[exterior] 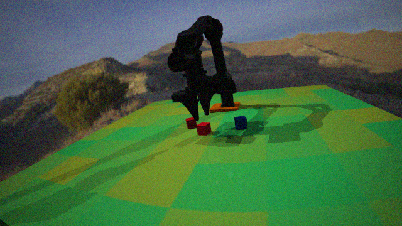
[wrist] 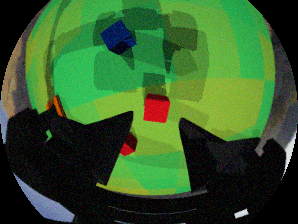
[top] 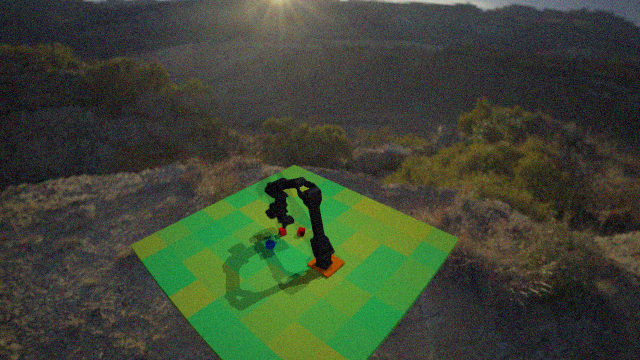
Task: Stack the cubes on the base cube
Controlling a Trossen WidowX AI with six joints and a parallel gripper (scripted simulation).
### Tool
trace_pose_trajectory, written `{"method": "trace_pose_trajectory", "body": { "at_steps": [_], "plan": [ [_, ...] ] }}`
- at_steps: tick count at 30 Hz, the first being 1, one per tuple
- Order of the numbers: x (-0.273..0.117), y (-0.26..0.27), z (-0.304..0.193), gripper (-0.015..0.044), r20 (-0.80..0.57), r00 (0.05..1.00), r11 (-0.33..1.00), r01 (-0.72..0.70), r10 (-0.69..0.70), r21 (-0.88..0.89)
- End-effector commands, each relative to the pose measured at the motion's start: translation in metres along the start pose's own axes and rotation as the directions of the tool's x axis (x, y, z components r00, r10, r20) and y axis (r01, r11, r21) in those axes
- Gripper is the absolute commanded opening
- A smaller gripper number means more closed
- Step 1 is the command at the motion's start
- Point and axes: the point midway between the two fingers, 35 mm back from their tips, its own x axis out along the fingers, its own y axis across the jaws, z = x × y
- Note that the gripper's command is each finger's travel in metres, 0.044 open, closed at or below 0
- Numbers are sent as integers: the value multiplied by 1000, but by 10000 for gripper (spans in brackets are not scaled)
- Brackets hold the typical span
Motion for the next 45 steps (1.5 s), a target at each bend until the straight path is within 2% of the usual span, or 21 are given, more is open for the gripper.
{"method": "trace_pose_trajectory", "body": {
  "at_steps": [1, 23, 29, 45],
  "plan": [
    [7, 0, -1, 265, -6, 1000, 1000, 0, 0, -2],
    [39, 0, -1, 265, -6, 1000, 1000, 0, 0, -2],
    [39, 0, -1, 108, -6, 1000, 1000, 0, 0, -2],
    [24, -8, -2, 105, 12, 999, 999, 35, -35, 38]
  ]
}}
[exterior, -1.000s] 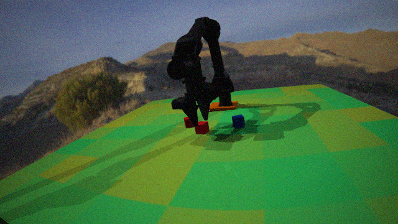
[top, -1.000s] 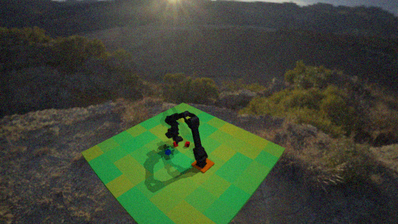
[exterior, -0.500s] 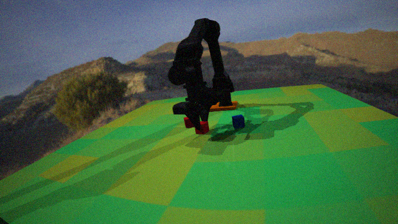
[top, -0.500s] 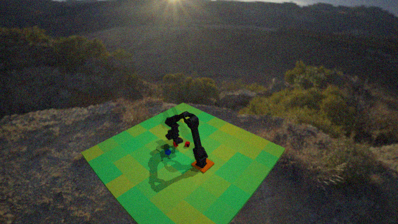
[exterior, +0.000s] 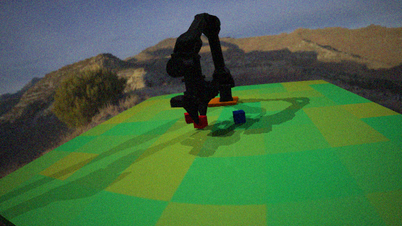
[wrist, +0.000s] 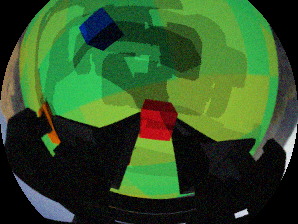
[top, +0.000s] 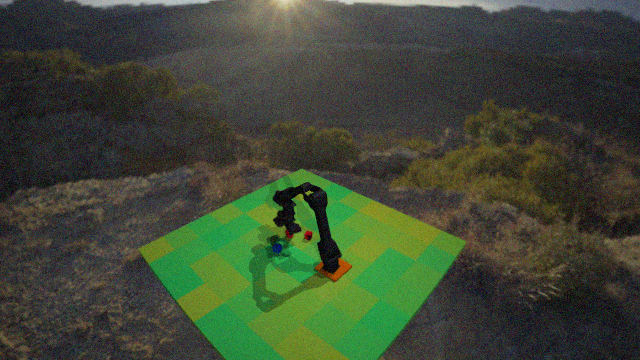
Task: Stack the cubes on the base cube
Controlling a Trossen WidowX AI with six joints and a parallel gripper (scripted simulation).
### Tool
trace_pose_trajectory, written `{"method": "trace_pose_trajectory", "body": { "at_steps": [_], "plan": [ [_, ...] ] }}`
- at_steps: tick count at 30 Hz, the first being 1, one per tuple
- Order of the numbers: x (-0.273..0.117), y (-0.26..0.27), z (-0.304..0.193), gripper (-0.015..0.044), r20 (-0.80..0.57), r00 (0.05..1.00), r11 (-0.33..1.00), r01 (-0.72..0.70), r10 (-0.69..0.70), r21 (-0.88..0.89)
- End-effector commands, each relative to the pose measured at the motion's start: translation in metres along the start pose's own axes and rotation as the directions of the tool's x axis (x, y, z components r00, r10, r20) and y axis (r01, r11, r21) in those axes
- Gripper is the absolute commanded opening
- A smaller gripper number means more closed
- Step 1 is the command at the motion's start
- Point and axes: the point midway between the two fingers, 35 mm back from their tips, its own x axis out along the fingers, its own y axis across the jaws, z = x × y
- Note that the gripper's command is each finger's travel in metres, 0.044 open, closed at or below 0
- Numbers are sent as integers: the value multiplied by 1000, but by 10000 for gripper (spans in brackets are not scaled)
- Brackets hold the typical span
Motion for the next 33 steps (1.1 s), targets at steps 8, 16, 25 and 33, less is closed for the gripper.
{"method": "trace_pose_trajectory", "body": {
  "at_steps": [8, 16, 25, 33],
  "plan": [
    [-19, -4, 2, 105, 6, 1000, 1000, 6, -6, 2],
    [-31, -4, 2, 105, 3, 1000, 1000, 2, -2, -3],
    [-45, -4, 3, 105, 0, 1000, 1000, -3, 3, -9],
    [-57, -3, 3, 105, -2, 1000, 1000, -8, 8, -14]
  ]
}}
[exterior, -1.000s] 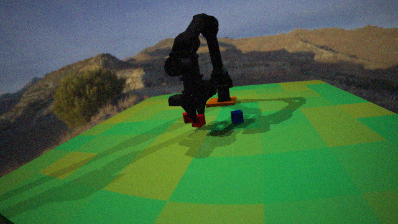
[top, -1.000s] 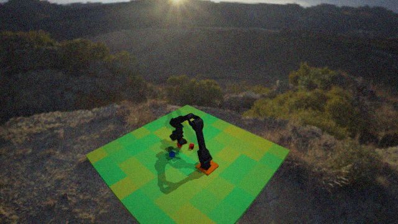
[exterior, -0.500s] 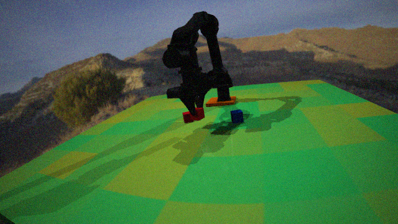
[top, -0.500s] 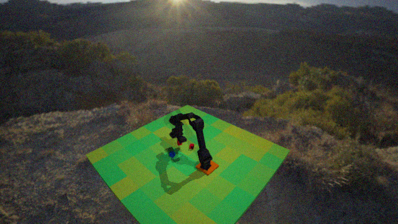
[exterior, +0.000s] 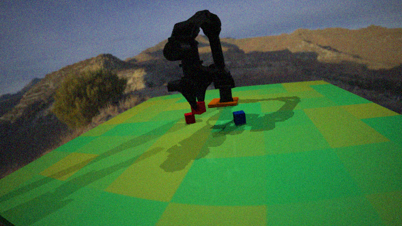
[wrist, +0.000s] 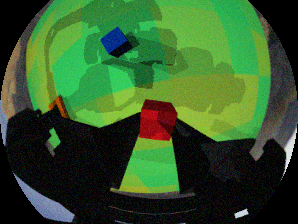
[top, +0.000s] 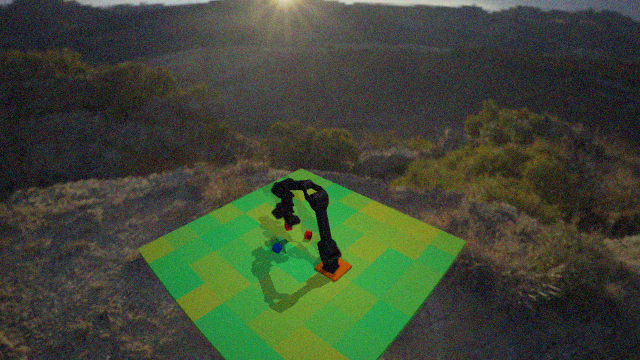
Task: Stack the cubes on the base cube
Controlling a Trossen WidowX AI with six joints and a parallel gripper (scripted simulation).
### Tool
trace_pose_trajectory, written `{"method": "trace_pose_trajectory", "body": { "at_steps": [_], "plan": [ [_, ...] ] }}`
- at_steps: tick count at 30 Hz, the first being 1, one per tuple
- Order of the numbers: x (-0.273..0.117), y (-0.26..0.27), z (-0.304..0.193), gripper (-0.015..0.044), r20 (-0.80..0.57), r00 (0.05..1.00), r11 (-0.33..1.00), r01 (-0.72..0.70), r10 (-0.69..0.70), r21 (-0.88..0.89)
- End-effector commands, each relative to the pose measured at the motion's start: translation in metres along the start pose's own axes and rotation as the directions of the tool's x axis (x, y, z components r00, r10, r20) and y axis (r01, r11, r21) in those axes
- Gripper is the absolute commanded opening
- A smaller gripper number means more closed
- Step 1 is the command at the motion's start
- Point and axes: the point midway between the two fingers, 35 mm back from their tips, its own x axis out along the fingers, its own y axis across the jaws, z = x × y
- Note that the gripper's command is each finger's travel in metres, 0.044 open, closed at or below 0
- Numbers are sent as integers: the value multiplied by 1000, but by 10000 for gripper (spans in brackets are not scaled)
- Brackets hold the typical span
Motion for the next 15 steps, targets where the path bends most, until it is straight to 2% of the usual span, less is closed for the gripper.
{"method": "trace_pose_trajectory", "body": {
  "at_steps": [1, 15],
  "plan": [
    [-9, -1, 1, 105, 0, 1000, 1000, 5, -5, -8],
    [-31, 2, 1, 105, -4, 1000, 1000, -3, 3, -17]
  ]
}}
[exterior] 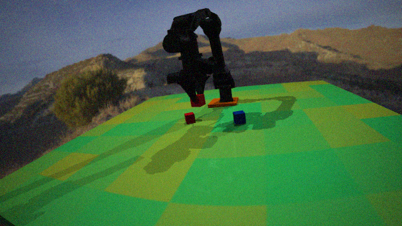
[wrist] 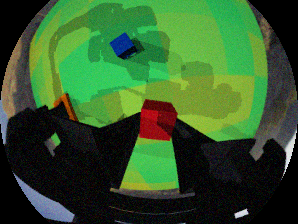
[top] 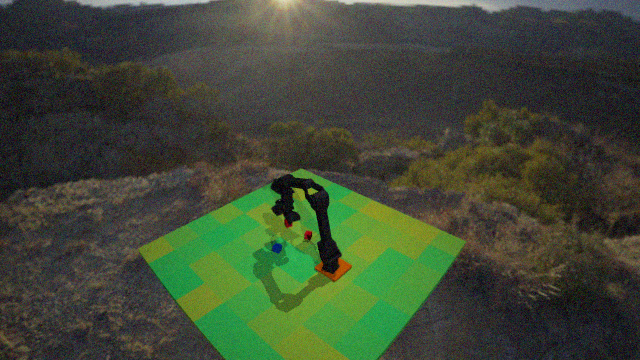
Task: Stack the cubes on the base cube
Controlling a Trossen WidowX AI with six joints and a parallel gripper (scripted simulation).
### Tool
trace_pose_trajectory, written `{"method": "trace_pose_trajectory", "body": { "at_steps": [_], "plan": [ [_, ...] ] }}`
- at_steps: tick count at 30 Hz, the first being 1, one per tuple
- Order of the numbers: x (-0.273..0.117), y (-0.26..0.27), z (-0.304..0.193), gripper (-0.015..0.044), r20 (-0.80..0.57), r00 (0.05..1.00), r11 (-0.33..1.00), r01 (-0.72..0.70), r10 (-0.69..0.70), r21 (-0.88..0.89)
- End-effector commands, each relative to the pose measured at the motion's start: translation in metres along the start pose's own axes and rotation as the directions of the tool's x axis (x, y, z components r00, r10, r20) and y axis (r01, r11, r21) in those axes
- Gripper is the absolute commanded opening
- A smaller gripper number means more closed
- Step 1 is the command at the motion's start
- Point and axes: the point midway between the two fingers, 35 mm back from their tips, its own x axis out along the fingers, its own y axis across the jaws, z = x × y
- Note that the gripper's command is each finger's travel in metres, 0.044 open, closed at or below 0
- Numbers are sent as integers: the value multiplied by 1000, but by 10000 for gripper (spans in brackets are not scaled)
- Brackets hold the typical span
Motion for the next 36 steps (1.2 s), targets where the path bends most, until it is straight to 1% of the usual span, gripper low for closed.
{"method": "trace_pose_trajectory", "body": {
  "at_steps": [1, 16, 36],
  "plan": [
    [-9, 0, 0, 105, -3, 1000, 1000, 5, -5, -8],
    [-30, 5, 0, 105, -7, 1000, 1000, -3, 2, -16],
    [-12, 24, 54, 105, -1, 1000, 999, -4, 4, 47]
  ]
}}
